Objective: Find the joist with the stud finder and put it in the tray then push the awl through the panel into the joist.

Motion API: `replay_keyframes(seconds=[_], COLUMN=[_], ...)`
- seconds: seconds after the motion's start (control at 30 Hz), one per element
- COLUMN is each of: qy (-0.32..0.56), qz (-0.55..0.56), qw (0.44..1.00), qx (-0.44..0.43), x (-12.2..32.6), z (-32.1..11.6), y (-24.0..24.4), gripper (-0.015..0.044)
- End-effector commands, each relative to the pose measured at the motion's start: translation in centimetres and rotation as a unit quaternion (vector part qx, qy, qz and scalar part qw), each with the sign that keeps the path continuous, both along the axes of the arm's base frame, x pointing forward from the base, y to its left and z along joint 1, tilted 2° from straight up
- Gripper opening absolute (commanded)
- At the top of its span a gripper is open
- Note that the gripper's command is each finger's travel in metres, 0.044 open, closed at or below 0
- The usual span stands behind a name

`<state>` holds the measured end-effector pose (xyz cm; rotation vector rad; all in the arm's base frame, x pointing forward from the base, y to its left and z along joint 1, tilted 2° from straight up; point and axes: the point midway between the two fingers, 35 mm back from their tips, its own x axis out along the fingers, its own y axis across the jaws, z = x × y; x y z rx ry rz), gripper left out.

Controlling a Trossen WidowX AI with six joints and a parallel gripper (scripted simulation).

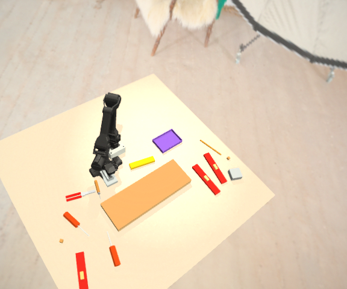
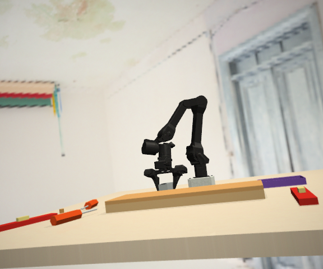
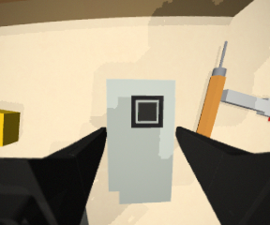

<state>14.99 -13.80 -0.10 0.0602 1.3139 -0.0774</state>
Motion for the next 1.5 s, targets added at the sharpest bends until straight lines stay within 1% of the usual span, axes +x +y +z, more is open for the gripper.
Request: replay_keyframes(seconds=[0.0, 0.73, 0.93, 1.47], qy=[-0.002, -0.002, -0.003, -0.003], qz=[-0.001, -0.001, -0.001, -0.001], qw=[1.0, 1.0, 1.0, 1.0], qx=[0.001, 0.001, 0.001, 0.001], x=[0.1, 0.1, 0.4, 0.3], z=[0.0, 0.0, 1.6, 10.1], y=[0.0, 0.0, -0.3, -0.1], gripper=[0.0302, 0.0155, 0.0, 0.0])
